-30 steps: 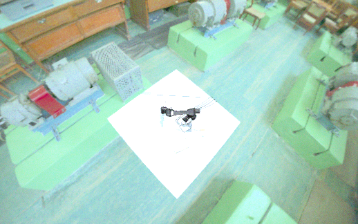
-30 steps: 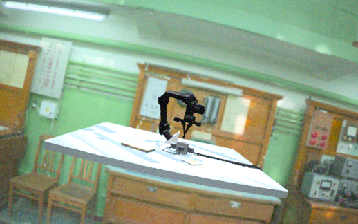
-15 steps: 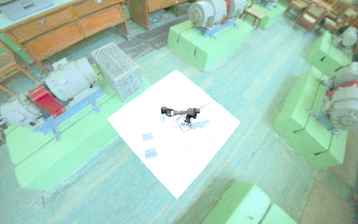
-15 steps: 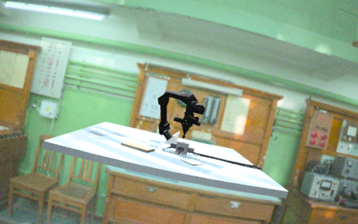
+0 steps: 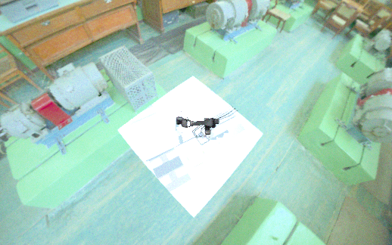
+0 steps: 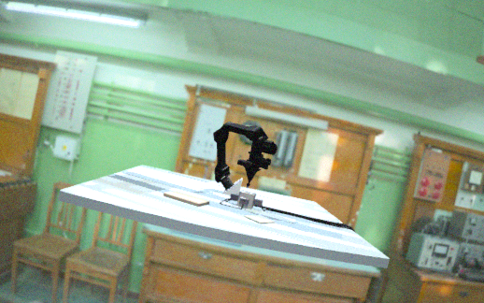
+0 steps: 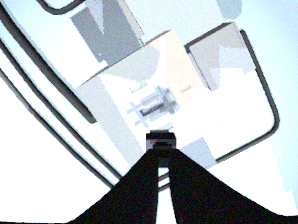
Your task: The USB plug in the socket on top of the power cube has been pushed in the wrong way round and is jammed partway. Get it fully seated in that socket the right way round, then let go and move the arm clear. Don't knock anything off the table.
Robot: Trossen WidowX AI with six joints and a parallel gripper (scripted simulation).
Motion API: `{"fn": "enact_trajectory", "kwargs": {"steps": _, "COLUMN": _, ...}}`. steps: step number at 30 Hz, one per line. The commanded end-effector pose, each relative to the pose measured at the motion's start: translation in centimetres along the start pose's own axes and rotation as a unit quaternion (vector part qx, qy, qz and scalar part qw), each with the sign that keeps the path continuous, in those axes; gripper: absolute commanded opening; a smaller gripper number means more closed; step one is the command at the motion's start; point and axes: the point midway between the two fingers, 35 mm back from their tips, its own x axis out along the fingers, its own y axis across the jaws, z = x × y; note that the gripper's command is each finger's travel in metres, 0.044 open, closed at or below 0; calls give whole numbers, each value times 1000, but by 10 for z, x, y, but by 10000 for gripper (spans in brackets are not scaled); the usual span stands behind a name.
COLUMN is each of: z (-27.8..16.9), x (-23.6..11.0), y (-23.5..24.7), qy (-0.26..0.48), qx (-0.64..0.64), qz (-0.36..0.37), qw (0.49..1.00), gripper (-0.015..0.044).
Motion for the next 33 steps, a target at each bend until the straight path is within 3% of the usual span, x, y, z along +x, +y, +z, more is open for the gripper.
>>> {"fn": "enact_trajectory", "kwargs": {"steps": 1, "z": 0, "x": 0, "y": 0, "qy": -1, "qx": -57, "qz": 0, "qw": 998, "gripper": 0}}
{"fn": "enact_trajectory", "kwargs": {"steps": 18, "z": 0, "x": 0, "y": 0, "qy": -1, "qx": -274, "qz": 0, "qw": 962, "gripper": 0}}
{"fn": "enact_trajectory", "kwargs": {"steps": 33, "z": 0, "x": 0, "y": 0, "qy": 0, "qx": -279, "qz": 0, "qw": 960, "gripper": 0}}
